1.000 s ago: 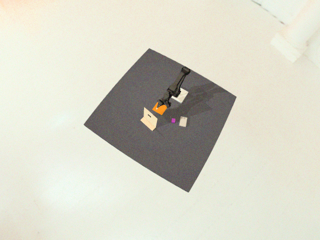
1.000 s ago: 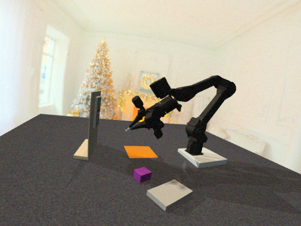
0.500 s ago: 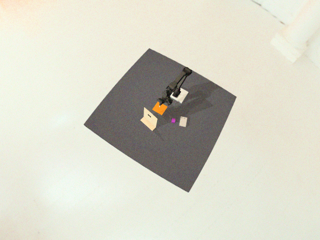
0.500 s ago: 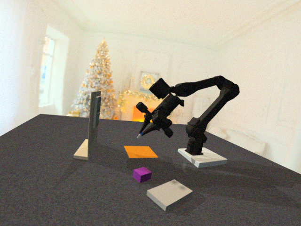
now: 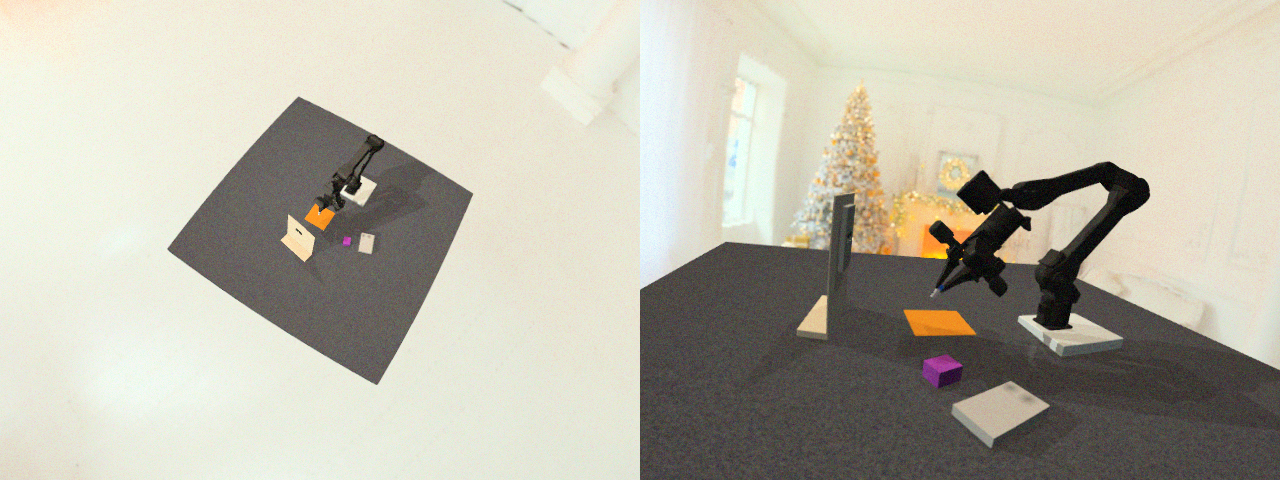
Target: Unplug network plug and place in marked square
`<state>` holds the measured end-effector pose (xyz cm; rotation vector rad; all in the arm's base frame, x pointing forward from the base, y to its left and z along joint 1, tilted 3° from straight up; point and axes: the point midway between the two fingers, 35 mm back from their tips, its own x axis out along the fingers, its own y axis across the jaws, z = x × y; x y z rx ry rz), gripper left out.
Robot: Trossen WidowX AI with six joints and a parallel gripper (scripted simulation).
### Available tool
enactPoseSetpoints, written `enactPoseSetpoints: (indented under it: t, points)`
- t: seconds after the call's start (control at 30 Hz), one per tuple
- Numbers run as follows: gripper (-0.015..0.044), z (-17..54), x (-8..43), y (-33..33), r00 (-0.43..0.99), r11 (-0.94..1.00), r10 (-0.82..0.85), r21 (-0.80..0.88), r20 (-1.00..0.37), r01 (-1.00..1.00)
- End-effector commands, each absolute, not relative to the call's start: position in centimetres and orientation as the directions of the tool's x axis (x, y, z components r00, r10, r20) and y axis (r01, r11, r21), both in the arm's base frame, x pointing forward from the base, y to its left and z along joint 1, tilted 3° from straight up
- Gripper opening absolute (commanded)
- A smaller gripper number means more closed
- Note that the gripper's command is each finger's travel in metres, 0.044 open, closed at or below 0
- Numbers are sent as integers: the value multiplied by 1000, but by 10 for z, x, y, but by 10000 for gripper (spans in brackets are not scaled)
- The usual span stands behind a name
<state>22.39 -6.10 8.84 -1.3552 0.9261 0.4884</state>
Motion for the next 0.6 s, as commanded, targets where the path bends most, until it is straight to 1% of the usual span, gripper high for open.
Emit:
enactPoseSetpoints:
  t: [0.0, 0.57]
  points:
    - [0, 79, 224, -61, 565, 197, -200, -598, -800, -777]
    - [0, 55, 223, -62, 565, 197, -201, -598, -801, -777]
